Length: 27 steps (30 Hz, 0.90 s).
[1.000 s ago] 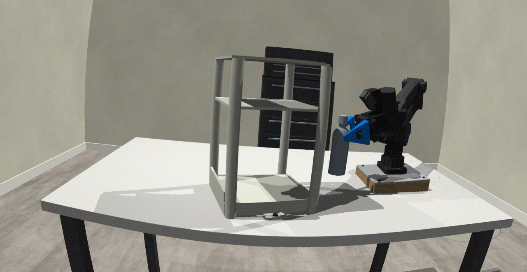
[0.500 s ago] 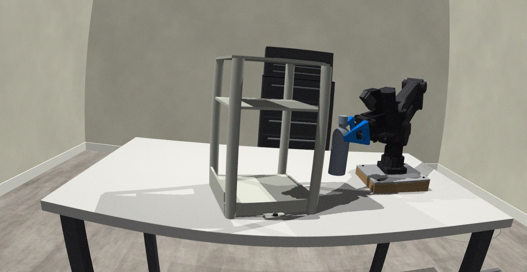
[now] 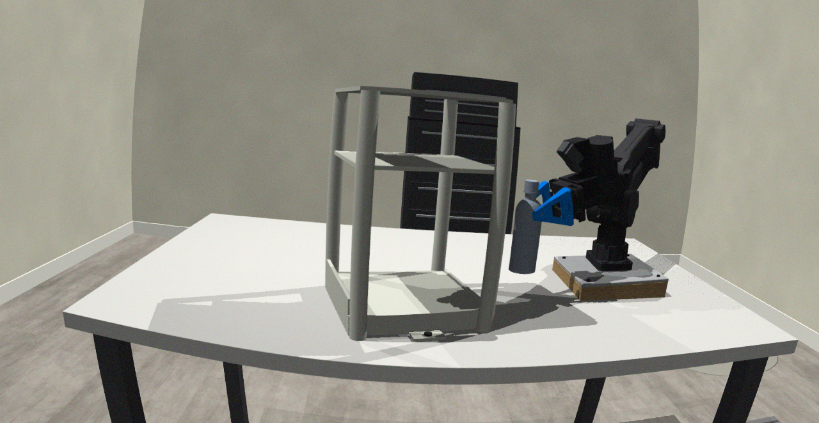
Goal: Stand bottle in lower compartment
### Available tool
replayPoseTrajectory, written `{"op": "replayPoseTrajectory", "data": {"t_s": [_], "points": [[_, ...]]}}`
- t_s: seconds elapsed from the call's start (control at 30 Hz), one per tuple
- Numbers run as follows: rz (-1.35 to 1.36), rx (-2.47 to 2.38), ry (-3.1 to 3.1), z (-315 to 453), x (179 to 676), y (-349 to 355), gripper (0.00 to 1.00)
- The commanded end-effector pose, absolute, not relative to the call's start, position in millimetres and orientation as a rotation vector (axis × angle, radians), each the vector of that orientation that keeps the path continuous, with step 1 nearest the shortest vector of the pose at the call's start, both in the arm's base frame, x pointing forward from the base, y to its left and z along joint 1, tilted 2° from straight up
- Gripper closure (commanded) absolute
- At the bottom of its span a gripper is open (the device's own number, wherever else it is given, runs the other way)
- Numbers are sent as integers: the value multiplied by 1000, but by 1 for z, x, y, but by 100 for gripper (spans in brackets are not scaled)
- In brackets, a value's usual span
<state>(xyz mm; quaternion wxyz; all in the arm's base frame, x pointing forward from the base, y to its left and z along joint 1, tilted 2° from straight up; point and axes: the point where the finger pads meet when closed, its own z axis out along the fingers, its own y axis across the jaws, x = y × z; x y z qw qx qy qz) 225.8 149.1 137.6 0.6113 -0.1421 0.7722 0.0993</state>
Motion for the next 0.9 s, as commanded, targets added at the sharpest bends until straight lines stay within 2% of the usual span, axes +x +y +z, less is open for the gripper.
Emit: {"op": "replayPoseTrajectory", "data": {"t_s": [0.0, 0.57, 0.87], "points": [[239, -302, 1746, 158, 238, 154, 63], [246, -295, 1718, 174, 287, 175, 63], [245, -296, 1717, 173, 294, 177, 63]]}}
